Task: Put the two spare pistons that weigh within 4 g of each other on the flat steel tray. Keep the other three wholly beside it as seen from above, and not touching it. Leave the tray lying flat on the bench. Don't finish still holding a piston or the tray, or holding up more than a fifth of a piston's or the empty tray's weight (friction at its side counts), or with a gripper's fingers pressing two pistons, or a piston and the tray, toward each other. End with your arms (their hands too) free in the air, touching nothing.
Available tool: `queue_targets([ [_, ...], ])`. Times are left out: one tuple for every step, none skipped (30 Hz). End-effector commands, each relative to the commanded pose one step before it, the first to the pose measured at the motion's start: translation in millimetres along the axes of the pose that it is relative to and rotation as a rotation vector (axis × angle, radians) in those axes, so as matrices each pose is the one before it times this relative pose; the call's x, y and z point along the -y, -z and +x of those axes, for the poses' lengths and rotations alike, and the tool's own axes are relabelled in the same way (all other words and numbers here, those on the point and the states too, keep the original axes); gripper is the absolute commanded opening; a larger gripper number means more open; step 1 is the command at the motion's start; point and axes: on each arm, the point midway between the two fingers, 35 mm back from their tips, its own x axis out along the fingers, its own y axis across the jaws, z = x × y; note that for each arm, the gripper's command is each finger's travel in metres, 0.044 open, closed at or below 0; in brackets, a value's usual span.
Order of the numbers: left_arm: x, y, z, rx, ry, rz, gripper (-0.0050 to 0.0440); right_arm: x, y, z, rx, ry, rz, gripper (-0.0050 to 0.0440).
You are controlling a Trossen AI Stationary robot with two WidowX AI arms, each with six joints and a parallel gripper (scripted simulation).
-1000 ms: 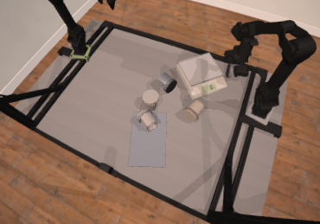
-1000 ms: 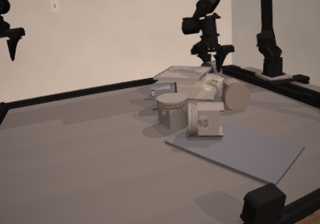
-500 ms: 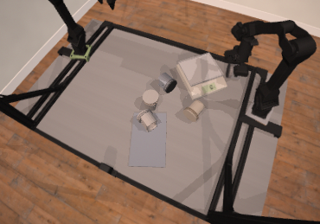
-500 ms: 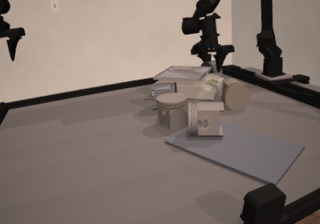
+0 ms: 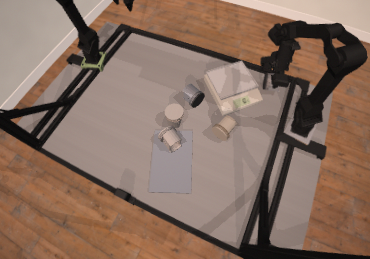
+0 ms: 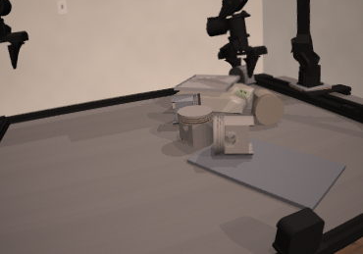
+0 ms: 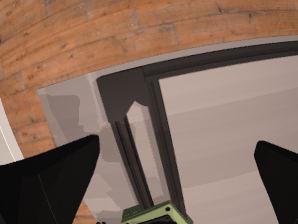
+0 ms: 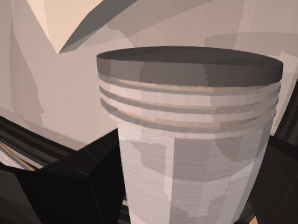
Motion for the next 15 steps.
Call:
queue_targets([
  [0.29,0.12,0.06,-0.00068,0.00191,0.0007,0.044,1.65,-2.16,-12.85,0.01306,0.02037,-0.00331,0.0158],
  [0.0,0.0,0.0,0.0,0.0,0.0,0.044,-0.23,0.0,-1.65,0.0,0.0,0.0,0.0158],
  [0.0,0.0,0.0,0.0,0.0,0.0,0.044,-0.23,0.0,-1.65,0.0,0.0,0.0,0.0158],
  [0.0,0.0,0.0,0.0,0.0,0.0,0.044,-0.23,0.0,-1.65,0.0,0.0,0.0,0.0158],
  [0.0,0.0,0.0,0.0,0.0,0.0,0.044,-0.23,0.0,-1.65,0.0,0.0,0.0,0.0158],
  [0.0,0.0,0.0,0.0,0.0,0.0,0.044,-0.23,0.0,-1.65,0.0,0.0,0.0,0.0158],
  [0.0,0.0,0.0,0.0,0.0,0.0,0.044,-0.23,0.0,-1.65,0.0,0.0,0.0,0.0158],
  [0.0,0.0,0.0,0.0,0.0,0.0,0.044,-0.23,0.0,-1.65,0.0,0.0,0.0,0.0158],
  [0.0,0.0,0.0,0.0,0.0,0.0,0.044,0.0,0.0,0.0,0.0,0.0,0.0,0.0158],
  [0.0,0.0,0.0,0.0,0.0,0.0,0.044,0.0,0.0,0.0,0.0,0.0,0.0,0.0158],
  [0.0,0.0,0.0,0.0,0.0,0.0,0.044,-0.23,0.0,-1.65,0.0,0.0,0.0,0.0158],
  [0.0,0.0,0.0,0.0,0.0,0.0,0.044,-0.23,0.0,-1.65,0.0,0.0,0.0,0.0158],
  [0.0,0.0,0.0,0.0,0.0,0.0,0.044,-0.23,0.0,-1.65,0.0,0.0,0.0,0.0158],
  [0.0,0.0,0.0,0.0,0.0,0.0,0.044,-0.23,0.0,-1.65,0.0,0.0,0.0,0.0158],
  [0.0,0.0,0.0,0.0,0.0,0.0,0.044,-0.23,0.0,-1.65,0.0,0.0,0.0,0.0158],
])
